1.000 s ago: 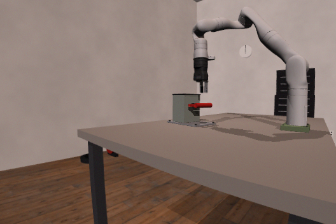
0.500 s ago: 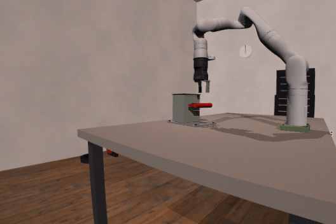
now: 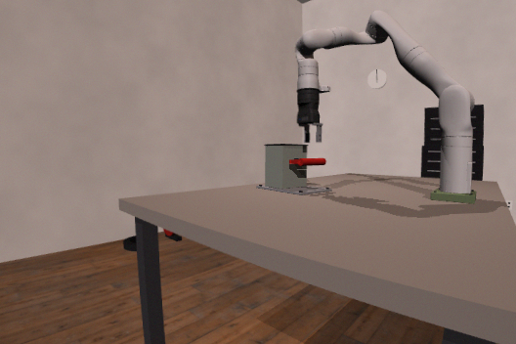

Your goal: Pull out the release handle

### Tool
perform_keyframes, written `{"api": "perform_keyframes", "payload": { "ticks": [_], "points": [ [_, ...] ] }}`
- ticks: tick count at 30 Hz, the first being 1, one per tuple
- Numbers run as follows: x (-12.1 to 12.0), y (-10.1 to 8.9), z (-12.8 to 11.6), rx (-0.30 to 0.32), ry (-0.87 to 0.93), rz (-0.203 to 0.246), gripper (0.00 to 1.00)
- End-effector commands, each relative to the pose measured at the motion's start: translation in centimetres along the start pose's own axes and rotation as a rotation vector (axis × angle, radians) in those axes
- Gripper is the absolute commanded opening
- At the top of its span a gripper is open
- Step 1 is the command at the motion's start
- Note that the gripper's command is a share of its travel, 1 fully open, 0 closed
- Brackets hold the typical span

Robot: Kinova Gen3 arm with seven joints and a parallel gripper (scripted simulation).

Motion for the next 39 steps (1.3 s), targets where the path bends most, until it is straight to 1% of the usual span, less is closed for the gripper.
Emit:
{"api": "perform_keyframes", "payload": {
  "ticks": [1, 10, 23, 39],
  "points": [
    [0.0, 0.0, 0.0, -0.001, 0.0, 0.002, 0.96],
    [0.0, 0.2, 0.0, -0.001, 0.0, 0.002, 0.96],
    [0.0, 1.4, 0.0, -0.001, 0.0, 0.002, 0.96],
    [0.0, 3.5, 0.0, -0.001, 0.0, 0.002, 0.96]
  ]
}}
Point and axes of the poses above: the point where the finger pads meet when closed, its own y axis out along the fingers, its own x axis across the jaws, z = x × y, the point moved 1 cm from there along -y, back along the fingers, and after that the axes turned 6 degrees about -y, right-handed, at the moved point
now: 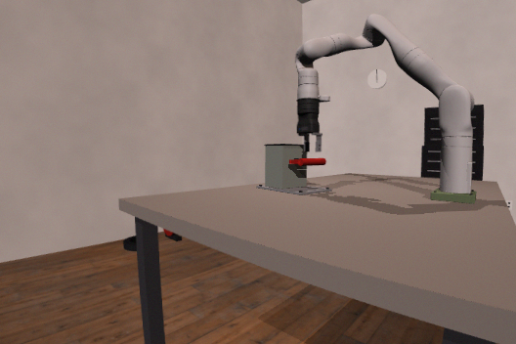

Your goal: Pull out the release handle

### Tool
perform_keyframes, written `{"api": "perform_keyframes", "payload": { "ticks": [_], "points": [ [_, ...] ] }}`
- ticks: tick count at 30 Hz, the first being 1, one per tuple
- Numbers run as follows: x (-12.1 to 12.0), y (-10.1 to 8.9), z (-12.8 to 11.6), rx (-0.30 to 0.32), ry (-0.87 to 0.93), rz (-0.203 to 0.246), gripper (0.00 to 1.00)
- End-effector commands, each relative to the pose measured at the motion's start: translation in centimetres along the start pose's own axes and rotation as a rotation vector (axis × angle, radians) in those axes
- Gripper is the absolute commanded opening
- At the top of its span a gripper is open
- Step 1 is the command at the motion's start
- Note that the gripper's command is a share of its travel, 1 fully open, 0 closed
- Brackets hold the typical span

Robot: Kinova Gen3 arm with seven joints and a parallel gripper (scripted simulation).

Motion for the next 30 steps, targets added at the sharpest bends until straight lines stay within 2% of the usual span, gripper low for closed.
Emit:
{"api": "perform_keyframes", "payload": {
  "ticks": [1, 13, 30],
  "points": [
    [0.1, 0.1, -0.1, 0.0, -0.002, -0.002, 0.96],
    [0.1, 1.1, -0.1, 0.0, -0.002, -0.002, 0.96],
    [0.1, 1.3, -0.1, 0.0, -0.002, -0.002, 0.96]
  ]
}}
Point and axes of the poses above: the point where the finger pads meet when closed, its own y axis out along the fingers, its own x axis across the jaws, z = x × y, the point moved 1 cm from there along -y, back along the fingers, and after that the axes turned 6 degrees about -y, right-handed, at the moved point
